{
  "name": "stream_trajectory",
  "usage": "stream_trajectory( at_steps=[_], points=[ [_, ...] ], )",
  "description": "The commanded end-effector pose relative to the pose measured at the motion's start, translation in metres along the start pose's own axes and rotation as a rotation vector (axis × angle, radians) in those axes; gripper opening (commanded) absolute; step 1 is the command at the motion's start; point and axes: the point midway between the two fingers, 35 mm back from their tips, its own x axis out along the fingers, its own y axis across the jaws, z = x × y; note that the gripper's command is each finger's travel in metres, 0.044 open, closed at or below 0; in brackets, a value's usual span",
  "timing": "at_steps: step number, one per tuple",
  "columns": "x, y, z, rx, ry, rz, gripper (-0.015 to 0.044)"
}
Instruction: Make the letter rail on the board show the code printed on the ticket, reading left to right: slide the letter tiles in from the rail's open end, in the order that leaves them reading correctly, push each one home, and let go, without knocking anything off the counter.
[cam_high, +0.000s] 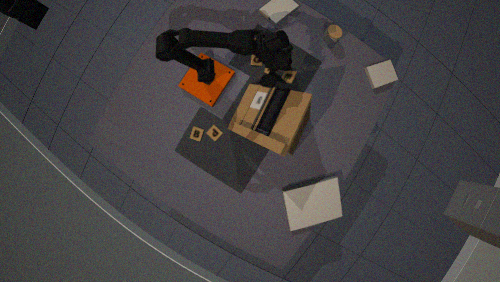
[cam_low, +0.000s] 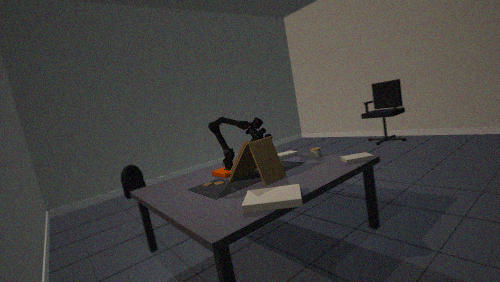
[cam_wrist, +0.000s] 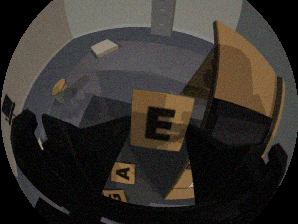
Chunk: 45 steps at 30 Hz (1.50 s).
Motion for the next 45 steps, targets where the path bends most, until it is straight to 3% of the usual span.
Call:
stream_trajectory(
  at_steps=[1,45],
  points=[
    [-0.001,-0.002,0.001,-0.001,-0.005,0.007,0.0],
    [-0.001,-0.024,0.001,-0.003,-0.005,0.006,0.0]
  ],
)
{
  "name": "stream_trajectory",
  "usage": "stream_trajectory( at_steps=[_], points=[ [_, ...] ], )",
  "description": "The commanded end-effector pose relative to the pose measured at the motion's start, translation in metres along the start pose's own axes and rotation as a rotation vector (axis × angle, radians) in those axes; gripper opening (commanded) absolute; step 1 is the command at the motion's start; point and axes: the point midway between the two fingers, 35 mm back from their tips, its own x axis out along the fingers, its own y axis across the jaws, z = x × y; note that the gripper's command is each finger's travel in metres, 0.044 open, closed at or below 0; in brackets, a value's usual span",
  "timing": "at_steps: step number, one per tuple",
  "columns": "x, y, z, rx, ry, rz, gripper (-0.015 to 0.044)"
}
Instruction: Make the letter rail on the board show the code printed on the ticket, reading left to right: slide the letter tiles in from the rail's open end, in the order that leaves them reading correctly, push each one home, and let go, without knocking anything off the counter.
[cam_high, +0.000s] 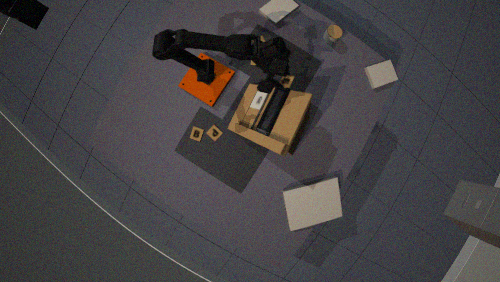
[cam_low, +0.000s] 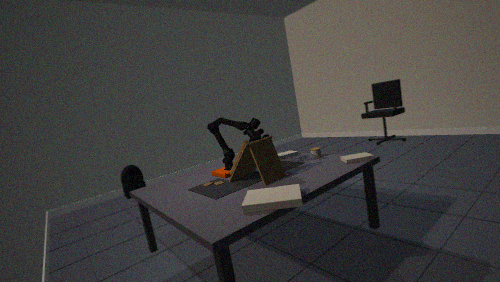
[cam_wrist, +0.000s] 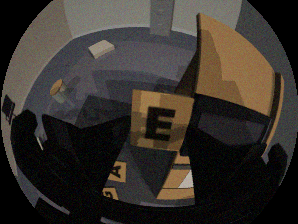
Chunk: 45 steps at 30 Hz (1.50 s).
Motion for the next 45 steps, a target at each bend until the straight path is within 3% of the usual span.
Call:
stream_trajectory(
  at_steps=[1,45],
  points=[
    [-0.001,-0.002,0.001,-0.002,-0.005,0.007,0.0],
    [-0.001,-0.024,0.001,-0.003,-0.005,0.006,0.0]
  ],
)
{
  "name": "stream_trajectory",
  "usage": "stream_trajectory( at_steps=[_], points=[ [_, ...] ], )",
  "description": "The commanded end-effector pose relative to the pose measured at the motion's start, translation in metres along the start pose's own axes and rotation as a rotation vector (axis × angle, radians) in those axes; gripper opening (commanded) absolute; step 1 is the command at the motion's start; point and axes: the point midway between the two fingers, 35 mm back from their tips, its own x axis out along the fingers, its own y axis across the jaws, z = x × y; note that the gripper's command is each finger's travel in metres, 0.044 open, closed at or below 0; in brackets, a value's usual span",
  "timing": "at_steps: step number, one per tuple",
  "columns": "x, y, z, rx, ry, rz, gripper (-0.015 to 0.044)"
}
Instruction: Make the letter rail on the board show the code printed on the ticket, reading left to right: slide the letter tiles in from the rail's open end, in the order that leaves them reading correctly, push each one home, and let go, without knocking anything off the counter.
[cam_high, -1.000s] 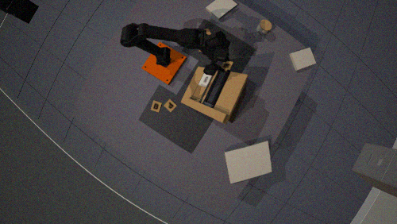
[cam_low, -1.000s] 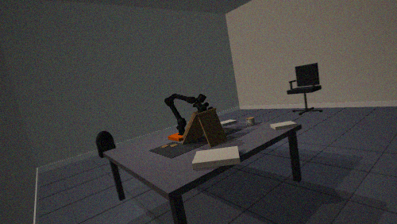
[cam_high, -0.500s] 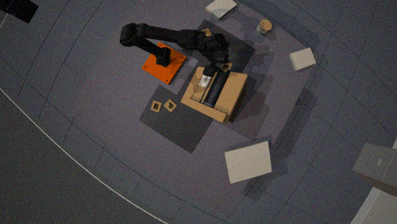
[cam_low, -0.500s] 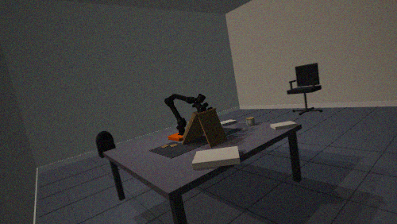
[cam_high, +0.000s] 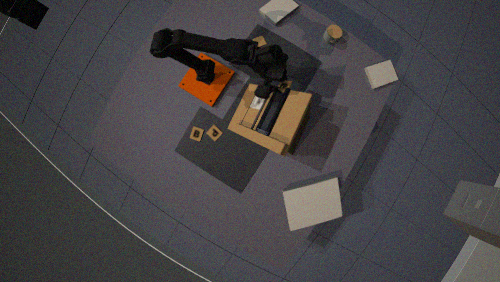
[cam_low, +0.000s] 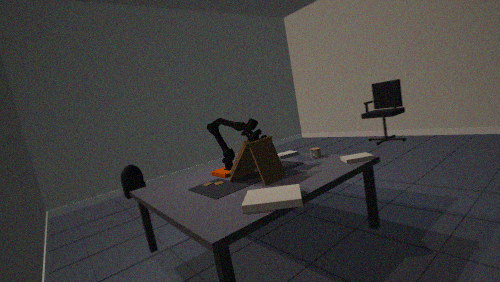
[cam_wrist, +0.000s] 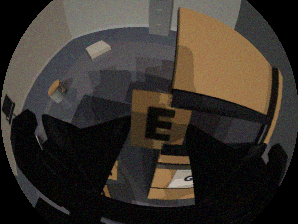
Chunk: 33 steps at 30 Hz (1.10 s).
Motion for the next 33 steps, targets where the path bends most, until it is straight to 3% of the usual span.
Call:
stream_trajectory(
  at_steps=[1,33],
  points=[
    [-0.001,-0.002,0.001,-0.003,-0.005,0.006,0.0],
    [-0.001,-0.018,0.001,-0.004,-0.005,0.005,0.0]
  ],
)
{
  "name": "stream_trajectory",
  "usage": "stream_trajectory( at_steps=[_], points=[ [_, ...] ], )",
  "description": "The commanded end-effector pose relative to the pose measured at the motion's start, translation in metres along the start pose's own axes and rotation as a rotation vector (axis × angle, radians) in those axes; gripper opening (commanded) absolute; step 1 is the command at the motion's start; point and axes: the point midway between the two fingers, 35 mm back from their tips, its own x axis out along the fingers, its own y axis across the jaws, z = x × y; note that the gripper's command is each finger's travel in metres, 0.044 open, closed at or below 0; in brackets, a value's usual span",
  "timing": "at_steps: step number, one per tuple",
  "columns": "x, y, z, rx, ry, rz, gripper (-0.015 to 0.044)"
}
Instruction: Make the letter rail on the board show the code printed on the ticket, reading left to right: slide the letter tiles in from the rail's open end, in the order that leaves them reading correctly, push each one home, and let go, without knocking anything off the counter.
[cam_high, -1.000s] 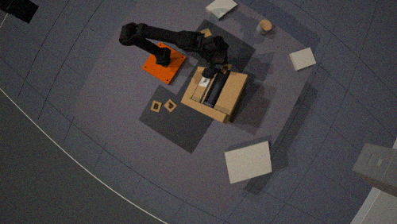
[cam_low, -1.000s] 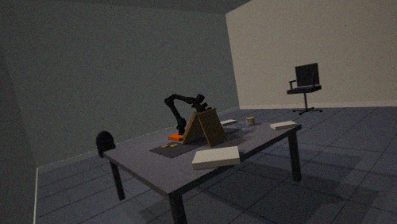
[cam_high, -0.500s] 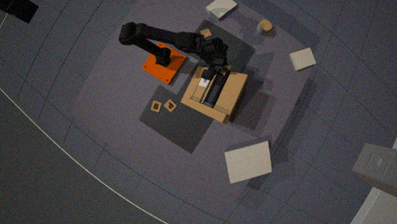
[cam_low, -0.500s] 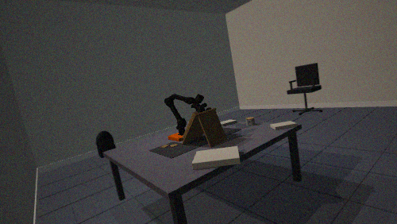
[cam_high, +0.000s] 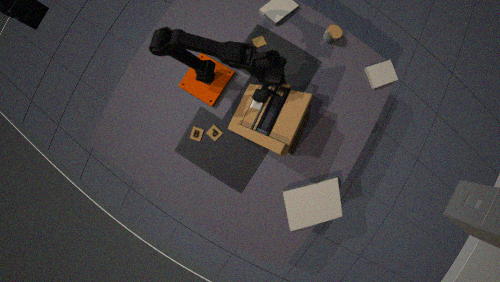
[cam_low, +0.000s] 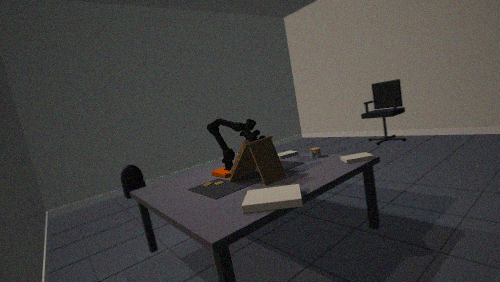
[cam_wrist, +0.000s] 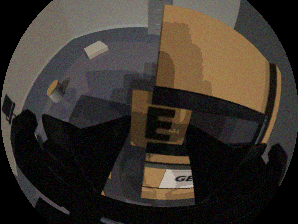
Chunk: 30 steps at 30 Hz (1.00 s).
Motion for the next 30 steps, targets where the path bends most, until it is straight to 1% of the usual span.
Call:
stream_trajectory(
  at_steps=[1,30],
  points=[
    [-0.001,-0.002,0.001,-0.003,-0.004,0.006,0.0],
    [0.0,-0.014,0.0,-0.004,-0.004,0.005,0.0]
  ],
)
